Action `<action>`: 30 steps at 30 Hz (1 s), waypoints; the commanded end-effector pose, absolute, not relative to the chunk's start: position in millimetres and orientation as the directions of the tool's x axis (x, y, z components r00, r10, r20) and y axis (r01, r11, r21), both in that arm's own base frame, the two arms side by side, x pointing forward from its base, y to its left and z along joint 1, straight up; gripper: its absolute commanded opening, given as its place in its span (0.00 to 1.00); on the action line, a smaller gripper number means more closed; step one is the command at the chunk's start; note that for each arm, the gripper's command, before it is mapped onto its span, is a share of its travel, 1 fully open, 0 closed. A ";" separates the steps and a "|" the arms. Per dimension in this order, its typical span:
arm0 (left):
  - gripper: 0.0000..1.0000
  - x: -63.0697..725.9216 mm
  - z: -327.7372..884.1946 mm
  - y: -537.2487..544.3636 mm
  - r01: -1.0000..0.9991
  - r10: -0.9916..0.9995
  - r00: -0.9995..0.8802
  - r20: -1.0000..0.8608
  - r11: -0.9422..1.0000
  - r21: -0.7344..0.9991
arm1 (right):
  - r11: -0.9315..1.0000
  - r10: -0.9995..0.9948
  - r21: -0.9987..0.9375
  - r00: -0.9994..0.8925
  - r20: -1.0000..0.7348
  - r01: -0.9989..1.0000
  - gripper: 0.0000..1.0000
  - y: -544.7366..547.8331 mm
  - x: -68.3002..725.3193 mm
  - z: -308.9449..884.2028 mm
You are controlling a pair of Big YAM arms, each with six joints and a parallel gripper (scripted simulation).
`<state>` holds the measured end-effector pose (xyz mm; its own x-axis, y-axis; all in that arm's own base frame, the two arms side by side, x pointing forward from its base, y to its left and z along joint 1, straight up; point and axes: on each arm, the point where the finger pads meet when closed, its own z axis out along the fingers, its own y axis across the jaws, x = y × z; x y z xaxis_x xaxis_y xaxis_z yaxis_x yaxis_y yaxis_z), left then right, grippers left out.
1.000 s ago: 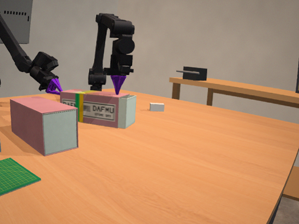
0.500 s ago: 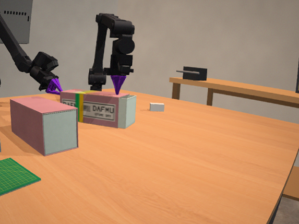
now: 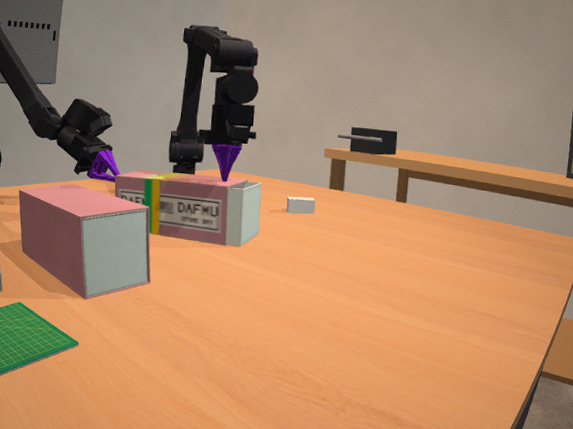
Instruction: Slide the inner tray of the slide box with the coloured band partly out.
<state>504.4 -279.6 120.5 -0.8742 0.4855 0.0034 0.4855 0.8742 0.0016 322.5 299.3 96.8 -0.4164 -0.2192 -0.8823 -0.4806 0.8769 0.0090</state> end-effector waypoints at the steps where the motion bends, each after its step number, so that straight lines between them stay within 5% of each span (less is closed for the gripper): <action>1: 0.00 492.0 63.2 -277.0 0.487 0.484 -0.866 0.126 0.873 -0.007 | 0.878 -0.198 0.023 -0.408 -0.891 -0.477 0.00 303.5 326.3 106.9; 22: 0.00 492.0 63.2 -277.1 0.488 0.484 -0.866 0.126 0.873 -0.008 | 0.878 -0.198 0.023 -0.408 -0.891 -0.477 0.00 303.5 326.3 106.9; 23: 0.00 515.1 123.7 -290.9 0.485 0.486 -0.874 0.005 0.874 -0.012 | 0.883 -0.151 0.041 -0.367 -0.918 -0.467 0.00 318.9 350.1 131.5; 30: 0.00 515.7 167.1 -287.8 0.479 0.478 -0.877 -0.059 0.878 -0.001 | 0.879 -0.162 0.038 -0.371 -0.915 -0.476 0.00 319.8 344.6 127.2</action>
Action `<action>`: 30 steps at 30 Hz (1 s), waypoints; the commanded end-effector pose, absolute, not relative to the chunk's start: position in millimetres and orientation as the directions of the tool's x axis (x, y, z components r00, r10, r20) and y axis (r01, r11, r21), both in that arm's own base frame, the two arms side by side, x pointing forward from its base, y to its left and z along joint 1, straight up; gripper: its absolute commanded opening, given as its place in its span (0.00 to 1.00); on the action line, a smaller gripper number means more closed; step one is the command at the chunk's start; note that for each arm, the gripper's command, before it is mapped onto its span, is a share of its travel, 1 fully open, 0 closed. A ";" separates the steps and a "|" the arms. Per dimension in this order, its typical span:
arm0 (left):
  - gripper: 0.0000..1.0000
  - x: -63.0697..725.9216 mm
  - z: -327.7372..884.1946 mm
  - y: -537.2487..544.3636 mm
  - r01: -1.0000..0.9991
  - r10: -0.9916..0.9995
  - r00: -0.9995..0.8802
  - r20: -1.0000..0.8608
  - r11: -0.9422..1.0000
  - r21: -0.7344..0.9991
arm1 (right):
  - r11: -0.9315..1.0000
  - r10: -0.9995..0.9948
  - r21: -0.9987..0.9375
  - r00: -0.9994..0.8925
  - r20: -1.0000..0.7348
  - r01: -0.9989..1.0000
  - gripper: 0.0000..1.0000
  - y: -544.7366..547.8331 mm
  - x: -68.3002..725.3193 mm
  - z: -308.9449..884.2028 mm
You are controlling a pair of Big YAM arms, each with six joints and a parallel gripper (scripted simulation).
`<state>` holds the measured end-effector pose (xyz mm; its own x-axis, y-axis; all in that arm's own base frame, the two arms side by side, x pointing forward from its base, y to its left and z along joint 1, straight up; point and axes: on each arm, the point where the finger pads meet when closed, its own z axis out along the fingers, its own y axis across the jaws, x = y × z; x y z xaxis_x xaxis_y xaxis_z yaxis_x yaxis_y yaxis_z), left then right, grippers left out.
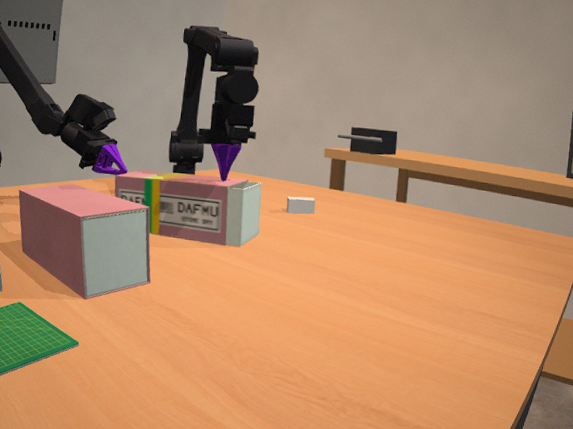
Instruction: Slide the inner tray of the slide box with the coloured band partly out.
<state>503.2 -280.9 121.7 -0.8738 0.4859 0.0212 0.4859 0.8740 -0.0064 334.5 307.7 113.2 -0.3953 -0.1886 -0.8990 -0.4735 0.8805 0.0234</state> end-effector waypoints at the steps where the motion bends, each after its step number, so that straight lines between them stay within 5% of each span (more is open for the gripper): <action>1: 0.00 516.2 170.1 -287.5 0.478 0.477 -0.877 -0.063 0.879 -0.001 | 0.879 -0.167 0.035 -0.375 -0.912 -0.475 0.00 318.8 343.8 125.2; 30: 0.00 519.8 170.5 -280.9 0.466 0.466 -0.883 -0.051 0.885 0.002 | 0.878 -0.159 0.046 -0.380 -0.911 -0.476 0.00 316.6 332.6 143.2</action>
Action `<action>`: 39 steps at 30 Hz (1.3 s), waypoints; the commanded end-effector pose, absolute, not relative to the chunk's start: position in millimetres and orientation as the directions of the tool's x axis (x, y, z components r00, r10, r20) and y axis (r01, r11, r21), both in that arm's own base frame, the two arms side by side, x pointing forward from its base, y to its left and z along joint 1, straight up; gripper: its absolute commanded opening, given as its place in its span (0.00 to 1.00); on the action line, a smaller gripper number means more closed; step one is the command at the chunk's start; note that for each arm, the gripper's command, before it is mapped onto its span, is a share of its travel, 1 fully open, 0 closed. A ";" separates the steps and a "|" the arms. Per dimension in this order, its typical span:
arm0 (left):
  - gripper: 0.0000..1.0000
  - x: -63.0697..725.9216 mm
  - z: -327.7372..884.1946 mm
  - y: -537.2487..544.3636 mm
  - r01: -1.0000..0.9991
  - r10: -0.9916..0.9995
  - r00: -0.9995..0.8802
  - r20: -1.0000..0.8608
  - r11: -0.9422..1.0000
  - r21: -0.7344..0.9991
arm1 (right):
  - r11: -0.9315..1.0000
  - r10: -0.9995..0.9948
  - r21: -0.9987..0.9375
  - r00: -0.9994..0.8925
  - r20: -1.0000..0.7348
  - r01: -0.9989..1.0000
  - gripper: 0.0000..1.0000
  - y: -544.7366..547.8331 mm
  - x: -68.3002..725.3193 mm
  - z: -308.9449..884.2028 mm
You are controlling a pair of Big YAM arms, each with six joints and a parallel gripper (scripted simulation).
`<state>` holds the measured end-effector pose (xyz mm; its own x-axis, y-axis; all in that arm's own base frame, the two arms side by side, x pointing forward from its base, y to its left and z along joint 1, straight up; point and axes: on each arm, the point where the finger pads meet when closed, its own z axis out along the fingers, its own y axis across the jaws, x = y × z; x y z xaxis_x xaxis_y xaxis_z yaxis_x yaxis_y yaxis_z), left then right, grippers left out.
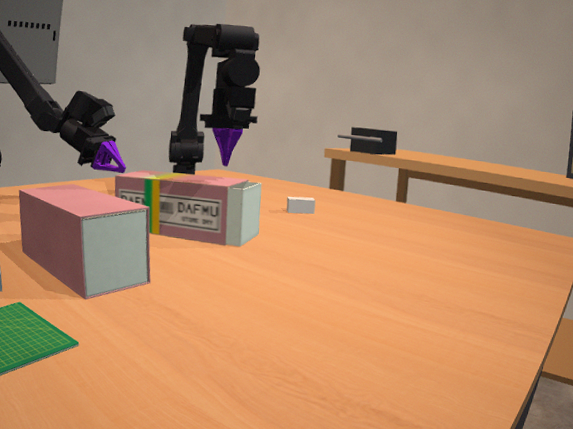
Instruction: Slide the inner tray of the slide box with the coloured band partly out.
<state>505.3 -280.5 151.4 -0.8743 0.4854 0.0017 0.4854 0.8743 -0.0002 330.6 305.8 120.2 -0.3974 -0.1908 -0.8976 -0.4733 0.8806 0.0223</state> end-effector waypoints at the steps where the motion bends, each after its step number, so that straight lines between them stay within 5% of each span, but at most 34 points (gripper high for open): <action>1: 0.00 519.8 170.5 -280.9 0.466 0.466 -0.883 -0.051 0.885 0.002 | 0.878 -0.160 0.045 -0.382 -0.910 -0.476 0.00 315.3 330.8 144.8; 9: 0.00 520.0 169.6 -281.9 0.467 0.467 -0.883 -0.052 0.884 0.002 | 0.879 -0.176 0.039 -0.398 -0.901 -0.475 0.00 297.7 307.5 162.2; 11: 0.00 537.2 221.7 -253.8 0.405 0.397 -0.894 -0.206 0.914 0.005 | 0.906 -0.158 0.021 -0.384 -0.910 -0.424 0.00 294.7 347.6 180.2; 16: 0.00 535.1 192.5 -260.7 0.452 0.442 -0.875 -0.195 0.892 -0.003 | 0.899 -0.124 0.038 -0.337 -0.933 -0.436 0.00 292.6 353.9 212.3; 39: 0.00 587.7 353.0 -125.3 0.207 0.112 -0.575 -0.810 0.978 -0.011 | 0.974 0.014 0.048 -0.153 -0.988 -0.222 0.00 168.6 486.6 376.1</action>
<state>582.1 -149.9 307.5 -0.6704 0.1734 -0.7215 0.2500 0.9682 0.0003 466.2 185.2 309.7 -0.2514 -0.0110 -0.9678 -0.2447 0.9682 0.0525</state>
